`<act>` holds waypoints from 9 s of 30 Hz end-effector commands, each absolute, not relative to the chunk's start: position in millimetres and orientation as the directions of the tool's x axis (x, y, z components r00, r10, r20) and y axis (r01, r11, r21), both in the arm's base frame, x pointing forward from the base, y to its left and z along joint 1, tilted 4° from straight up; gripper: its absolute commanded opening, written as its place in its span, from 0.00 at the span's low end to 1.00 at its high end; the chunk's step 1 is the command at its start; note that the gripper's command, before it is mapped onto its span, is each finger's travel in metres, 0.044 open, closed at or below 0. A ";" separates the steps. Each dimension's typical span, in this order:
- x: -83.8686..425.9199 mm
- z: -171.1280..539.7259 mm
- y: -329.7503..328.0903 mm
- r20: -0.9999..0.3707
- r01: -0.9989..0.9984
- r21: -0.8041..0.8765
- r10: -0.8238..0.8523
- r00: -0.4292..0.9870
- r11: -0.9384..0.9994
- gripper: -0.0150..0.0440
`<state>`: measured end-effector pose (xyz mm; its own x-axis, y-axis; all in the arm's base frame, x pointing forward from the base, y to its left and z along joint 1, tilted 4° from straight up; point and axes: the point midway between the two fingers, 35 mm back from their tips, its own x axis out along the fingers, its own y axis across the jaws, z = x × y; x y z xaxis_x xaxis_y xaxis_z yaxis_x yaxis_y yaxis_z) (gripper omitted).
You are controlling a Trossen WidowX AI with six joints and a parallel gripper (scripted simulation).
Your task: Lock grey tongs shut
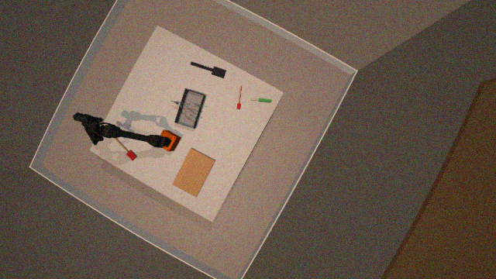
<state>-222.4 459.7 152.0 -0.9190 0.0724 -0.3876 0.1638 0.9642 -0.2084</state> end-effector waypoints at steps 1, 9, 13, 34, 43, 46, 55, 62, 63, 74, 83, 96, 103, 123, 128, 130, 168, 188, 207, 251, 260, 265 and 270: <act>-222.4 152.0 459.7 -0.388 0.164 -0.208 0.072 -0.919 0.964 0.98; -160.3 149.3 475.6 -0.442 0.235 -0.010 0.206 -0.873 0.972 1.00; -91.9 143.0 484.8 -0.509 0.244 0.229 0.329 -0.795 0.942 1.00; 210.9 114.5 383.1 -0.792 -0.409 0.608 0.557 -0.250 0.681 1.00; 292.8 106.5 285.6 -0.881 -0.726 0.359 0.470 -0.056 0.587 1.00; 311.5 104.5 250.0 -0.904 -0.798 0.262 0.426 -0.008 0.542 1.00; 343.0 100.5 135.8 -0.961 -0.947 0.007 0.263 0.082 0.322 1.00; 341.5 99.6 46.7 -0.989 -0.994 -0.080 0.122 0.088 0.069 1.00; 339.5 99.6 34.6 -0.991 -0.996 -0.082 0.103 0.085 0.031 1.00; 331.8 99.9 1.7 -0.996 -0.994 -0.073 0.051 0.070 -0.077 1.00; 328.7 99.1 -2.7 -0.996 -0.994 -0.073 0.050 0.069 -0.077 1.00; 332.6 80.9 -1.8 -0.996 -0.994 -0.073 0.050 0.069 -0.077 1.00; 334.3 69.3 -1.3 -0.996 -0.994 -0.073 0.050 0.069 -0.077 1.00; 336.4 36.2 0.6 -0.996 -0.994 -0.073 0.051 0.069 -0.077 1.00; 336.3 27.9 1.1 -0.996 -0.994 -0.073 0.051 0.069 -0.077 1.00; 336.2 24.5 1.3 -0.996 -0.994 -0.073 0.051 0.069 -0.077 1.00; 335.3 3.2 3.2 -0.996 -0.993 -0.079 0.054 0.074 -0.083 0.67; 335.3 3.2 3.2 -0.996 -0.993 -0.079 0.054 0.074 -0.083 0.45; 335.7 6.1 3.0 -0.996 -0.993 -0.079 0.054 0.074 -0.083 0.03; 308.9 123.3 -114.0 -0.997 -0.967 -0.057 0.032 0.067 0.248 0.00; 288.5 120.5 -160.7 -0.998 -0.924 -0.048 0.026 0.062 0.380 0.00; 274.4 118.7 -185.6 -0.998 -0.889 -0.044 0.022 0.061 0.455 0.00; 258.1 117.2 -209.0 -0.998 -0.851 -0.039 0.021 0.058 0.524 0.00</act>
<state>266.7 -196.5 118.1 0.0594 0.0225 -0.9980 -0.8689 0.4933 -0.0406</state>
